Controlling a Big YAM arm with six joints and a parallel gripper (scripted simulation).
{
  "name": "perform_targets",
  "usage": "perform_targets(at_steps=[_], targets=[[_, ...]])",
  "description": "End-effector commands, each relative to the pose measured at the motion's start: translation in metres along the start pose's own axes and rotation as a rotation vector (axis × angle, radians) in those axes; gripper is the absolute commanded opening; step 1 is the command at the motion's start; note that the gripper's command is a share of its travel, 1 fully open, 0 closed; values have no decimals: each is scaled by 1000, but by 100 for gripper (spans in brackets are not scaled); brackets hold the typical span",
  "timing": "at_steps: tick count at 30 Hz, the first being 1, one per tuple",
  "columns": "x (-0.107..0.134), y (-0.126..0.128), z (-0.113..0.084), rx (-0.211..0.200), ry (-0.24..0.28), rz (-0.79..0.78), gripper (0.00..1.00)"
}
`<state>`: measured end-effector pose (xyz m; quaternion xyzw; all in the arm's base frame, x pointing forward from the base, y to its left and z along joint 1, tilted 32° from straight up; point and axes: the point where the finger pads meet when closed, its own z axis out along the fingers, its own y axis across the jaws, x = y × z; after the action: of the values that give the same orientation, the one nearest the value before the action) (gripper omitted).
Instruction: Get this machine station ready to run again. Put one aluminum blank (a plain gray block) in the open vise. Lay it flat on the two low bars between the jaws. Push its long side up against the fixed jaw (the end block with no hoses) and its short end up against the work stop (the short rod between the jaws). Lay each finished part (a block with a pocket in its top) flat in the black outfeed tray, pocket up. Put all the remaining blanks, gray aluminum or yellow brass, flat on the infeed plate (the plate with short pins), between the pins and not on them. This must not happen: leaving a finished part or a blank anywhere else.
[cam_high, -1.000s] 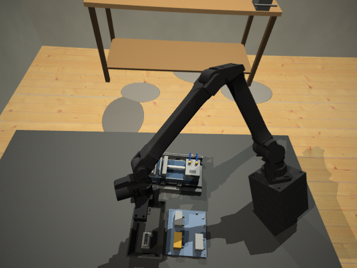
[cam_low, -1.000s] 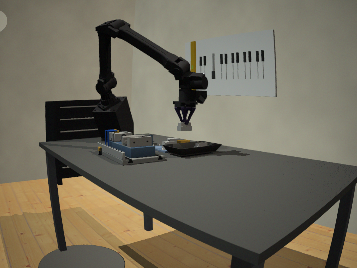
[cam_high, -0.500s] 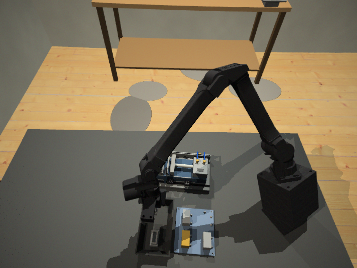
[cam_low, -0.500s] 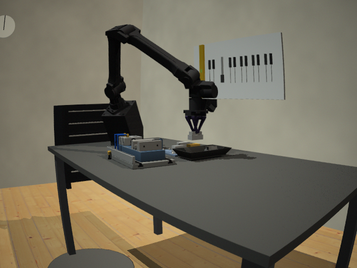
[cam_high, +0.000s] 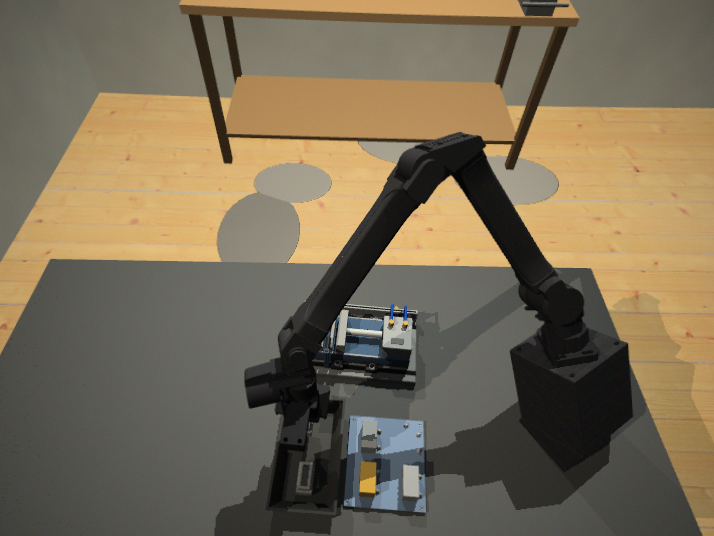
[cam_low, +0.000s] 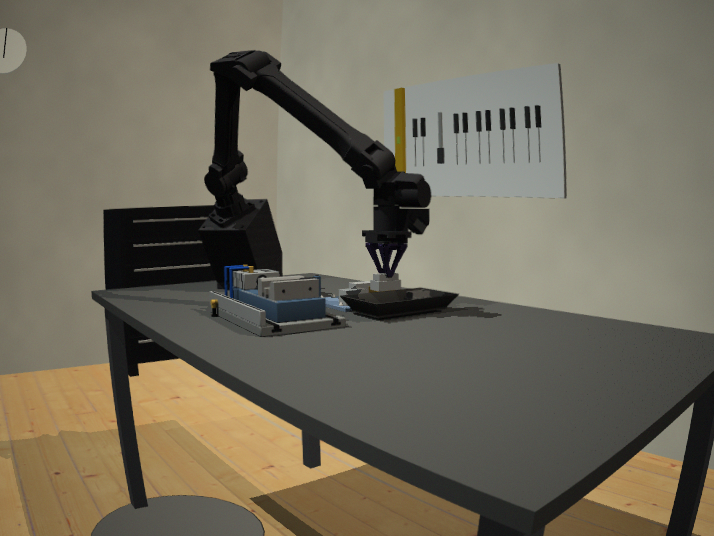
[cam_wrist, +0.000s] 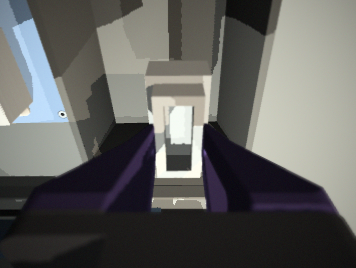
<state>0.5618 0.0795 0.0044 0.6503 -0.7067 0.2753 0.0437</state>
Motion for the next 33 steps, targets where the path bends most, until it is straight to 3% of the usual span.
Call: perform_targets(at_steps=[1,19,33], targets=[[2,7,21,-20,6,-13,0],[2,8,38,-20,6,-14,0],[-3,9,37,-16,3,-21,0]])
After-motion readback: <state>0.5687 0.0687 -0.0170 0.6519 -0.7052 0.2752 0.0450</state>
